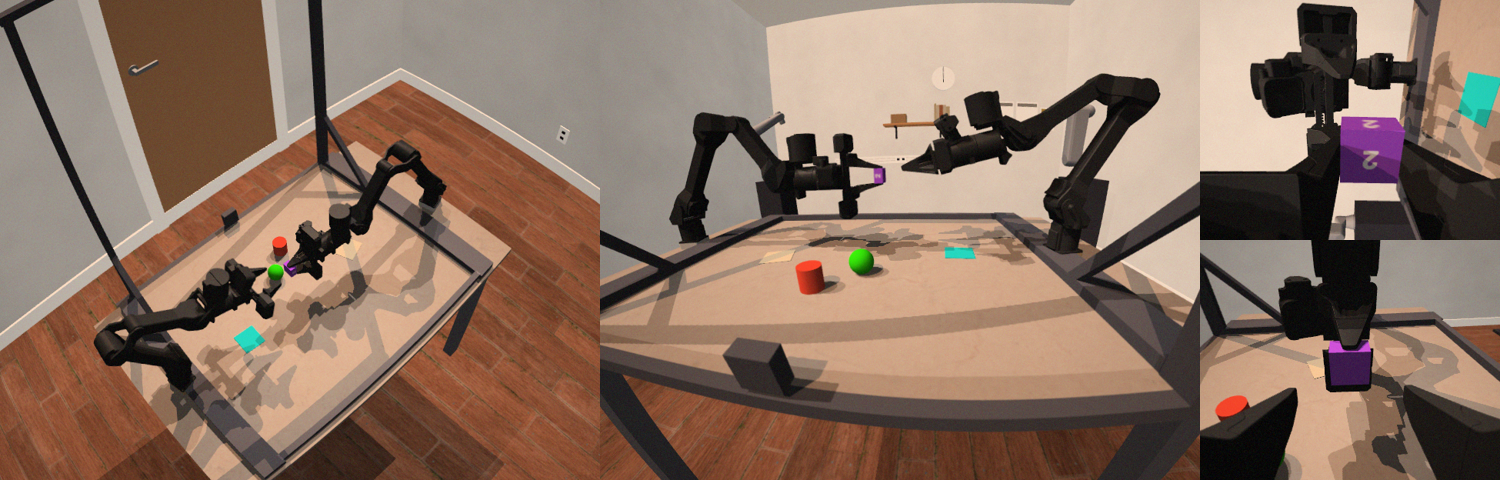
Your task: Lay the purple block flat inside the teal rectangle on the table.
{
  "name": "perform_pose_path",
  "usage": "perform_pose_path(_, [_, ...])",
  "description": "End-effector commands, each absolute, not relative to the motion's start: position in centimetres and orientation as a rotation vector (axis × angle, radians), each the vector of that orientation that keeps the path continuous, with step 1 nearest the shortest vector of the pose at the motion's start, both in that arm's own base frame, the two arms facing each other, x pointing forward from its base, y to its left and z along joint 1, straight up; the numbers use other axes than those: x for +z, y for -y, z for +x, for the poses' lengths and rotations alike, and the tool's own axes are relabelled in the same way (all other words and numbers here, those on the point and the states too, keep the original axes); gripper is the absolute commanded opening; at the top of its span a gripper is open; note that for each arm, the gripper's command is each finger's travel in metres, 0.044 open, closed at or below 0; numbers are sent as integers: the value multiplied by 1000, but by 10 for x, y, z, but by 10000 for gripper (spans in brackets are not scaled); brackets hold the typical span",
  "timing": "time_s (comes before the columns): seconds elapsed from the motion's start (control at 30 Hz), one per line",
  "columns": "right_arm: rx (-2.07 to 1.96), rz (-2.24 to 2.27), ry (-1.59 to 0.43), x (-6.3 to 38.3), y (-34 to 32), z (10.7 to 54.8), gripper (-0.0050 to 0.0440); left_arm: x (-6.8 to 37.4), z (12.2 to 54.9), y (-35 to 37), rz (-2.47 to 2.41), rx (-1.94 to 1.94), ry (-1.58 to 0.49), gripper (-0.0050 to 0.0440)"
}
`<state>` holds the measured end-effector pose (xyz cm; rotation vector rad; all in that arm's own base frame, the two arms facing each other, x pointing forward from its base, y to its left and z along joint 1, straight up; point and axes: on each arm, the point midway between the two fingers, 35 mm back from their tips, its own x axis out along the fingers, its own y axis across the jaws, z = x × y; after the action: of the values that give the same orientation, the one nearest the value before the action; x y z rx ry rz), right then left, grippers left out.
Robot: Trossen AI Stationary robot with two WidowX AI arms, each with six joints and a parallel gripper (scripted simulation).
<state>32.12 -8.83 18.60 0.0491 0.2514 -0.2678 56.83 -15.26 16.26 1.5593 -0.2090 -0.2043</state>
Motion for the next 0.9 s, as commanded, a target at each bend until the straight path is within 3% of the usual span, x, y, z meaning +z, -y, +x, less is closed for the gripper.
perform_pose_path(0.0, [-273,44,-250,185,91,323,300,181,568,152,1557,-175,237,-50])
perform_pose_path(0.87, [-271,42,-230,184,101,363,300,181,568,152,1557,-175,237,-50])
